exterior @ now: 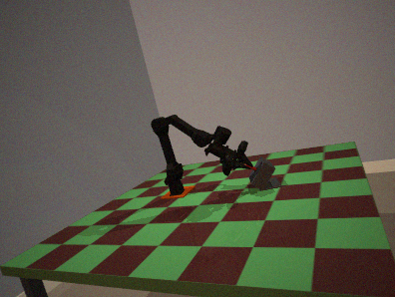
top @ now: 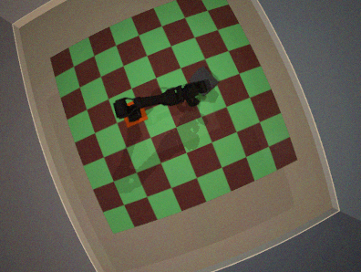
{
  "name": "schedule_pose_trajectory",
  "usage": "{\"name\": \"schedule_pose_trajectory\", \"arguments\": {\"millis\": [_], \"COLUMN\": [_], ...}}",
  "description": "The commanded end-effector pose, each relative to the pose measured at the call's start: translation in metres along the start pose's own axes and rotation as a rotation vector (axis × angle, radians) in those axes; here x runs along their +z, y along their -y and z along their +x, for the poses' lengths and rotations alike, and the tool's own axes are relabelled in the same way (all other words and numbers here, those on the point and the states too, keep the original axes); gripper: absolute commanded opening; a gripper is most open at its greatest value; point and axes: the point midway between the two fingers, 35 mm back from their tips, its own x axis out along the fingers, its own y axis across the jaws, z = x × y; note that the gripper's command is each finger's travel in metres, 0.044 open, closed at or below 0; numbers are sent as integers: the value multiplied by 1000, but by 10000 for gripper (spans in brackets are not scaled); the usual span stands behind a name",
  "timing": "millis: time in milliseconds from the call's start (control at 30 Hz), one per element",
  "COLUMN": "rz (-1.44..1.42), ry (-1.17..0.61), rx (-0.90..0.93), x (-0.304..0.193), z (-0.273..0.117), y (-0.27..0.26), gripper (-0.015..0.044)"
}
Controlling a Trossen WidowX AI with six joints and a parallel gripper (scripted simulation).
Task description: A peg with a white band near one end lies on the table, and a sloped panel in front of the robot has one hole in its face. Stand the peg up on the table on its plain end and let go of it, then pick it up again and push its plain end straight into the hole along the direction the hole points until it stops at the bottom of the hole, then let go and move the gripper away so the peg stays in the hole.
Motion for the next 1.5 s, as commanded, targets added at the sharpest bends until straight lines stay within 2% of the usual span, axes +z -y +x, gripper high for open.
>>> {"name": "schedule_pose_trajectory", "arguments": {"millis": [0, 567, 1133, 1467], "rz": [4, 0, 0, 1], "ry": [4, 0, 0, 2], "rx": [-1, 0, 0, -2], "x": [1, 0, 1, 1], "z": [4, 4, 1, -13], "y": [0, 1, 0, -2], "gripper": [0, 0, 440, 440]}}
